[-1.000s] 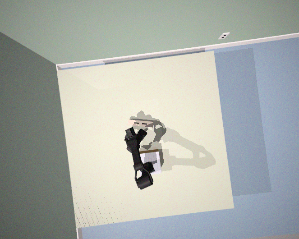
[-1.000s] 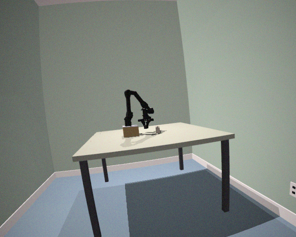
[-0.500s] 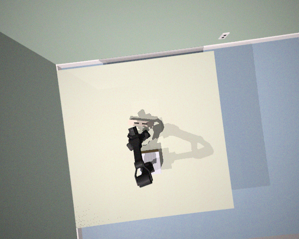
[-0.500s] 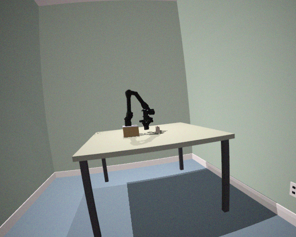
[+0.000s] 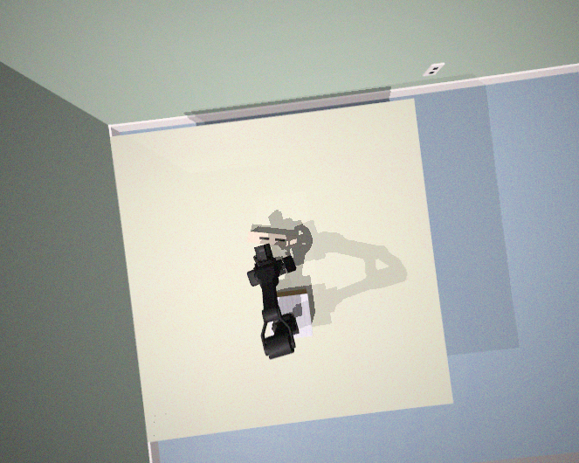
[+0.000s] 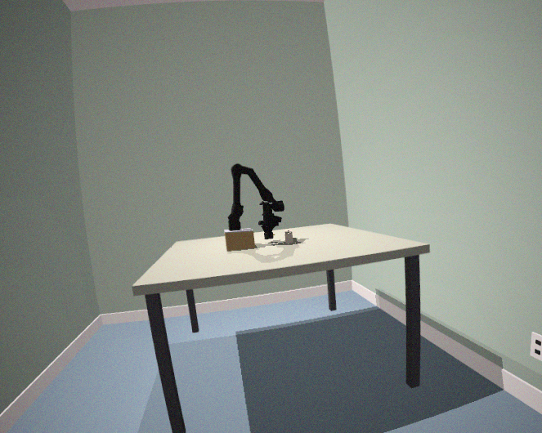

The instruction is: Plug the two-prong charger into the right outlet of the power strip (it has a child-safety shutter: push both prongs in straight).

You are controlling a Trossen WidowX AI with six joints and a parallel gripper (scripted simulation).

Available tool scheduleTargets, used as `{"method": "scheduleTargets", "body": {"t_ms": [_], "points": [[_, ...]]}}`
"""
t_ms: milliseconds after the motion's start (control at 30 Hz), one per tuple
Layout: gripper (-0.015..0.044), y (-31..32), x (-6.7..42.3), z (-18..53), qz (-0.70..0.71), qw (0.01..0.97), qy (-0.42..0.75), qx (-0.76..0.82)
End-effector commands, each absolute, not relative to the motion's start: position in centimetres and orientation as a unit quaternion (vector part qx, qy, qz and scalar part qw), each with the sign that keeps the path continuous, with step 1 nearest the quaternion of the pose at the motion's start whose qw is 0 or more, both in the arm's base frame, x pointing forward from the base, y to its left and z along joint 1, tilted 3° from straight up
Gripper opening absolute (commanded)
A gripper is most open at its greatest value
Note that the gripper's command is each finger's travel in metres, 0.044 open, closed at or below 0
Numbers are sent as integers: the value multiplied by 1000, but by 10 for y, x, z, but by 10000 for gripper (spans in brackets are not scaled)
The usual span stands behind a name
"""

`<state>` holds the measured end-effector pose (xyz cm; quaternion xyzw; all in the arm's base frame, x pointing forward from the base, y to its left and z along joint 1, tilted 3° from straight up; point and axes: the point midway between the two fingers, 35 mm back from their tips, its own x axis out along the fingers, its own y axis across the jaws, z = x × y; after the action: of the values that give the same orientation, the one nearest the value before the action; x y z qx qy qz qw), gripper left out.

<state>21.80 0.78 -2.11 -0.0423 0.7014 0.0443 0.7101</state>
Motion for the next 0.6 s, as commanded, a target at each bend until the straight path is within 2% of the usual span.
{"method": "scheduleTargets", "body": {"t_ms": [0,567], "points": [[0,5,218,-24,19,711,702,-10],[0,-7,216,-36,-83,703,698,107]]}}
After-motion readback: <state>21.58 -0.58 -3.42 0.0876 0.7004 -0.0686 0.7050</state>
